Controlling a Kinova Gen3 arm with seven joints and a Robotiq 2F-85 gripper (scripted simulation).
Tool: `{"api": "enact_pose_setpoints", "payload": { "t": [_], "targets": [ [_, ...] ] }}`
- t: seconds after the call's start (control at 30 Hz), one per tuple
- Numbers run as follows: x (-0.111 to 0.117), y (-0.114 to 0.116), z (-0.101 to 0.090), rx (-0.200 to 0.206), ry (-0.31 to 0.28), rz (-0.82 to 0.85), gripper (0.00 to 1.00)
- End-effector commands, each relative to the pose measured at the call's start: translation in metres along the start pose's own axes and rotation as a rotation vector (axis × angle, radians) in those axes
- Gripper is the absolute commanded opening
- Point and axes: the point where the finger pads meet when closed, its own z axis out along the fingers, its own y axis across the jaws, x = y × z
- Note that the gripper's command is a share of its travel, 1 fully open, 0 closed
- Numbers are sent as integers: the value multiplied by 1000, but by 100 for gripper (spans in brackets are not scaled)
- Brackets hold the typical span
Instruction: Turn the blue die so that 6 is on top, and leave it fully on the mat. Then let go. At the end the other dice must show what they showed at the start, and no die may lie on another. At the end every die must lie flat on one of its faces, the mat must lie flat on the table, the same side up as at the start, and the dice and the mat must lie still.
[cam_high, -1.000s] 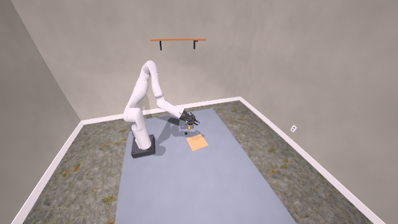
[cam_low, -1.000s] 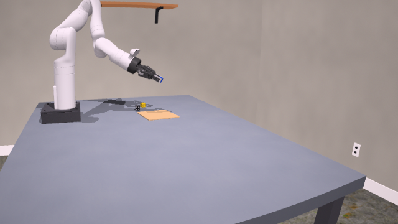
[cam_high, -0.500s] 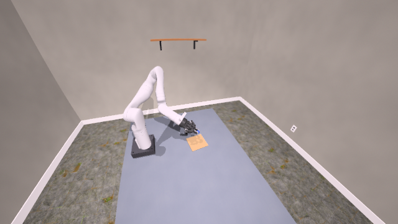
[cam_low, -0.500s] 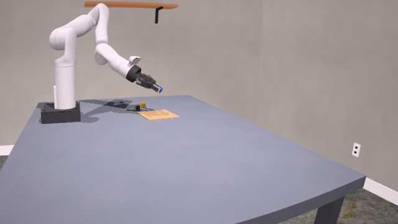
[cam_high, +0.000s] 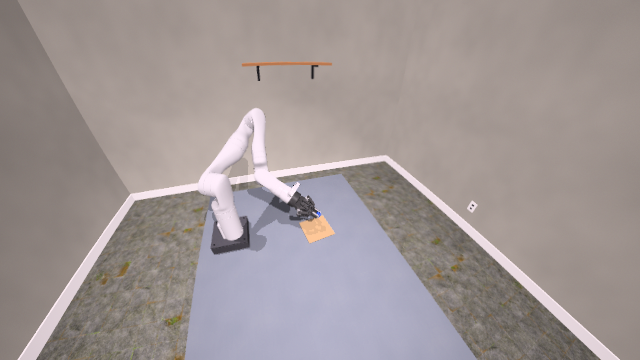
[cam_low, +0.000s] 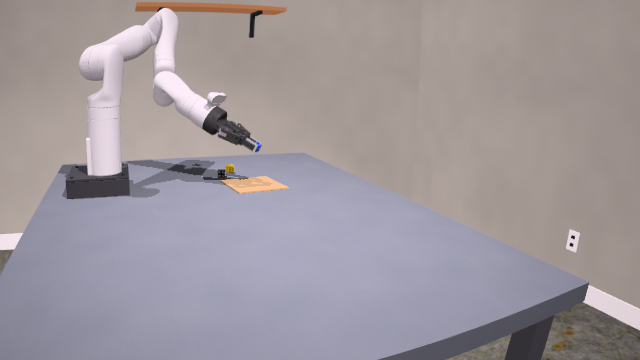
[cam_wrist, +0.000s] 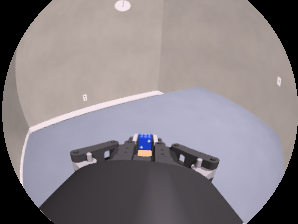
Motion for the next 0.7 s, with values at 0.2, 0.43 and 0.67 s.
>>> {"api": "enact_pose_setpoints", "payload": {
  "t": [0.2,0.43,0.67],
  "targets": [
    [-7,0,4,-1,1,0,15],
    [-29,1,16,-1,1,0,15],
    [-44,1,24,-1,1,0,15]
  ]
}}
